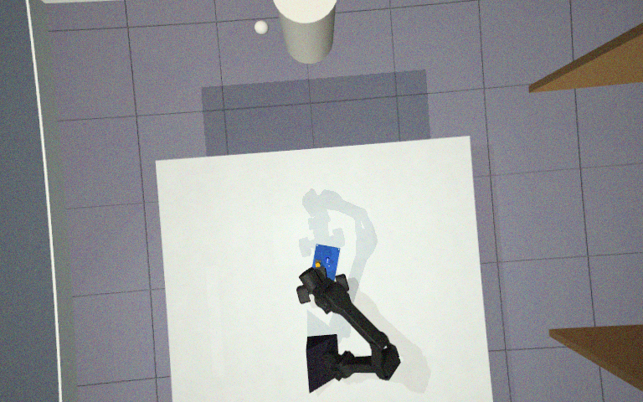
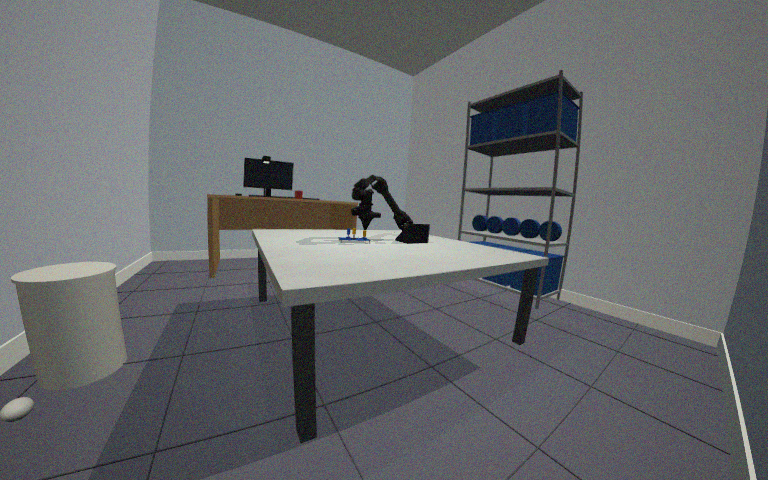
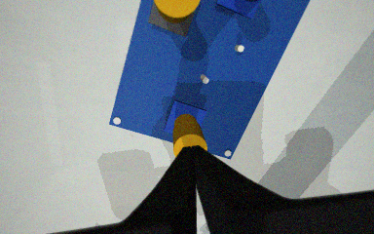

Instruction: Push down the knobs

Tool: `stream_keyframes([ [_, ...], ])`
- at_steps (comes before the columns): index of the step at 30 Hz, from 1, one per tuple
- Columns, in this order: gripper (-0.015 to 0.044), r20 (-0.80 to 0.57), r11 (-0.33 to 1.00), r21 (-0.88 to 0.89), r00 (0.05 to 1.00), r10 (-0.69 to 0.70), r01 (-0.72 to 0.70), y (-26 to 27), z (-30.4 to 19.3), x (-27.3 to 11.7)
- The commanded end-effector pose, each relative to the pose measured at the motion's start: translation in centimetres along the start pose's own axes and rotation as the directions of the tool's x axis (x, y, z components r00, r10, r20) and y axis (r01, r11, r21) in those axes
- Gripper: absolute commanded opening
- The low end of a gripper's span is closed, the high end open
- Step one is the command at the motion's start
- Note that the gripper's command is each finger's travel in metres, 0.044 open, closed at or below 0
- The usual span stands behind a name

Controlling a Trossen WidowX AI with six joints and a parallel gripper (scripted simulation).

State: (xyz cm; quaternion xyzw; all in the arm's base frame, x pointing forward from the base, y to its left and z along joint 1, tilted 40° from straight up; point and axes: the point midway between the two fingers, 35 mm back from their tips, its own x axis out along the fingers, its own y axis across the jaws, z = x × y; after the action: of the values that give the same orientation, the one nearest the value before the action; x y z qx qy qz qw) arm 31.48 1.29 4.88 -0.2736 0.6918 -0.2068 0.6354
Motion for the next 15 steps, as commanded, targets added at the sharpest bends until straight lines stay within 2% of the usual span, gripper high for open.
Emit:
stream_keyframes([
  [1, 0.0, 0.005, 1.0, 0.004, 1.0, 0.001, -0.001, 0.03, 0.11, -0.87],
  [4, 0.0, 0.005, 1.0, 0.004, 1.0, 0.001, -0.001, 0.03, 0.1, -1.24],
  [12, 0.021, 0.002, 1.0, 0.001, 1.0, -0.003, 0.003, -0.05, 0.04, -0.59],
  [15, 0.0131, 0.02, 0.999, 0.04, 1.0, 0.006, -0.006, -0.42, 0.53, -0.75],
])
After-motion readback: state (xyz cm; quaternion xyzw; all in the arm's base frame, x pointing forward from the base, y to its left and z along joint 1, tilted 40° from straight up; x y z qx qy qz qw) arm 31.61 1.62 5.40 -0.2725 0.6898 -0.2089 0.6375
